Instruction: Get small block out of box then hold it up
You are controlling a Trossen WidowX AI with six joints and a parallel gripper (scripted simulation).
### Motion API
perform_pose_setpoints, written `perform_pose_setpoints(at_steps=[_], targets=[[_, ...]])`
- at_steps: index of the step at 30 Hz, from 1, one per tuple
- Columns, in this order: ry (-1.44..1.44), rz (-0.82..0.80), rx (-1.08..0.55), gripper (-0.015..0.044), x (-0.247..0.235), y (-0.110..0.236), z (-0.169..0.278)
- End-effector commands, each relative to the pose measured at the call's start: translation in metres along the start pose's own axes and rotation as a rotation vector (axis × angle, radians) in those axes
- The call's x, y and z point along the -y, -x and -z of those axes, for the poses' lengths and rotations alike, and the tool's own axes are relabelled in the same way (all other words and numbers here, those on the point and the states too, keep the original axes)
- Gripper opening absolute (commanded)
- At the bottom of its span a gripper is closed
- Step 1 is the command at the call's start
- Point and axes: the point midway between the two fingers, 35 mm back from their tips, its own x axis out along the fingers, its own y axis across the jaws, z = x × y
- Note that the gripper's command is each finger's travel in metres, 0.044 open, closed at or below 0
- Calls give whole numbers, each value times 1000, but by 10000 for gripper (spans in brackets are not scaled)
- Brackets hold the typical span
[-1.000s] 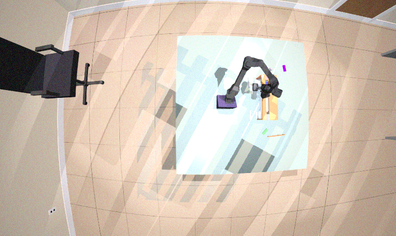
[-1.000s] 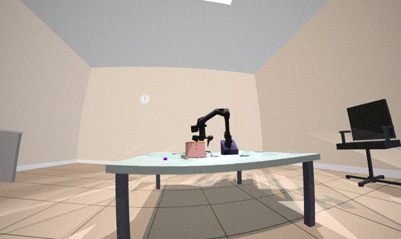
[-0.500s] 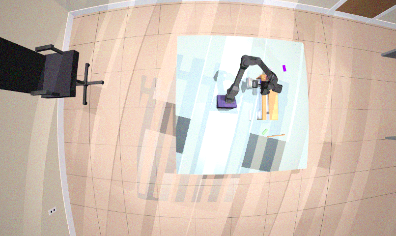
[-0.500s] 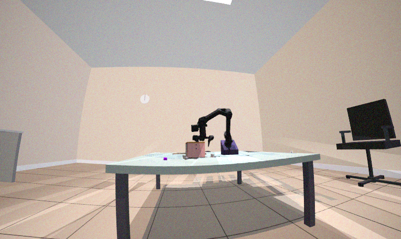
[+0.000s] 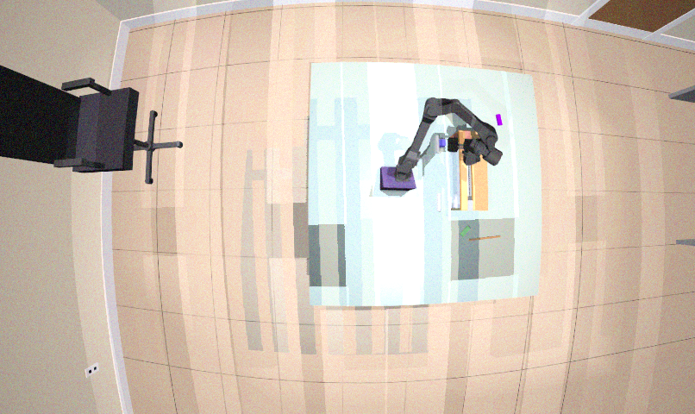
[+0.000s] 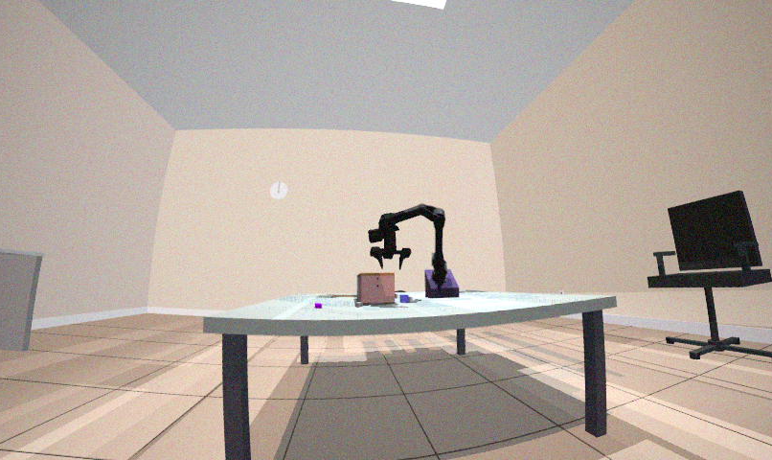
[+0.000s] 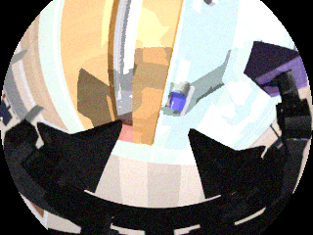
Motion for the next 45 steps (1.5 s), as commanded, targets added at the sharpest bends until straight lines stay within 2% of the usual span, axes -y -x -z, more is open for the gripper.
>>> perform_pose_setpoints(at_steps=[1,3,11,19,34,45], targets=[[112,-6,47,321,6,3,-10],[336,-3,70,285,9,2,-7],[1251,49,166,285,18,0,5],[2162,178,257,285,27,-2,17],[3144,462,330,285,35,-2,30],[3811,839,324,285,40,0,39]])
